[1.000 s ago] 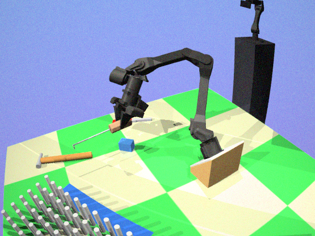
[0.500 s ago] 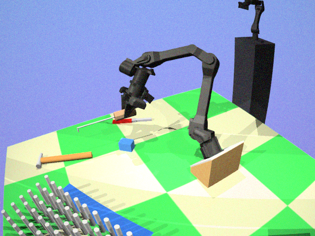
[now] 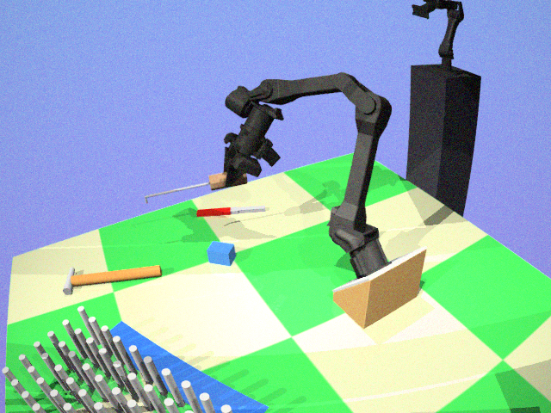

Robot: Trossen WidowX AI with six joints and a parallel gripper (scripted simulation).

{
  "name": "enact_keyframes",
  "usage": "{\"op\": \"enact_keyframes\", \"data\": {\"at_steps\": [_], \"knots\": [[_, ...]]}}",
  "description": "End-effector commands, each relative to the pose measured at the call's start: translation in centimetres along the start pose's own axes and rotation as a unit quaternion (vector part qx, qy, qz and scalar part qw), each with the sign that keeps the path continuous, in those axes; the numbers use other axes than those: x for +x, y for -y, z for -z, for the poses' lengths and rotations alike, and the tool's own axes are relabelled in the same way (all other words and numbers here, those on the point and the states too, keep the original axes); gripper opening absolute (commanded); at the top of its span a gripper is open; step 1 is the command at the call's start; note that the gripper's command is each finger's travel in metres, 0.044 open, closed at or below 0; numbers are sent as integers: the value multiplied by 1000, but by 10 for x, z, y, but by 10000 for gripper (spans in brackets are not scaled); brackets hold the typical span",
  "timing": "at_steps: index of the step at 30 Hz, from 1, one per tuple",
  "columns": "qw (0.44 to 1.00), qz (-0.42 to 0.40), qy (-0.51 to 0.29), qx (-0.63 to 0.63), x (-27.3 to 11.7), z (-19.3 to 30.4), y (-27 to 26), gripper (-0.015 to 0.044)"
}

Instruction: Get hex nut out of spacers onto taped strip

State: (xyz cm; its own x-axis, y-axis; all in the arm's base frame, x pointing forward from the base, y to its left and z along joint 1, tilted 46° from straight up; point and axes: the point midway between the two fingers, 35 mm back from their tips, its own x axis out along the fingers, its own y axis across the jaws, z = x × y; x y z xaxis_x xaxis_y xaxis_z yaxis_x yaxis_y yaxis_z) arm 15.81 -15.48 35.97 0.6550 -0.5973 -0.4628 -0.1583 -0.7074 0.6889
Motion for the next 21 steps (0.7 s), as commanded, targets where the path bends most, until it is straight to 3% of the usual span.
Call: {"op": "enact_keyframes", "data": {"at_steps": [1,21], "knots": [[1000,-9,-10,-2,-8,3,-4,0],[1000,-9,-9,-3,7,-1,-6,0]]}}
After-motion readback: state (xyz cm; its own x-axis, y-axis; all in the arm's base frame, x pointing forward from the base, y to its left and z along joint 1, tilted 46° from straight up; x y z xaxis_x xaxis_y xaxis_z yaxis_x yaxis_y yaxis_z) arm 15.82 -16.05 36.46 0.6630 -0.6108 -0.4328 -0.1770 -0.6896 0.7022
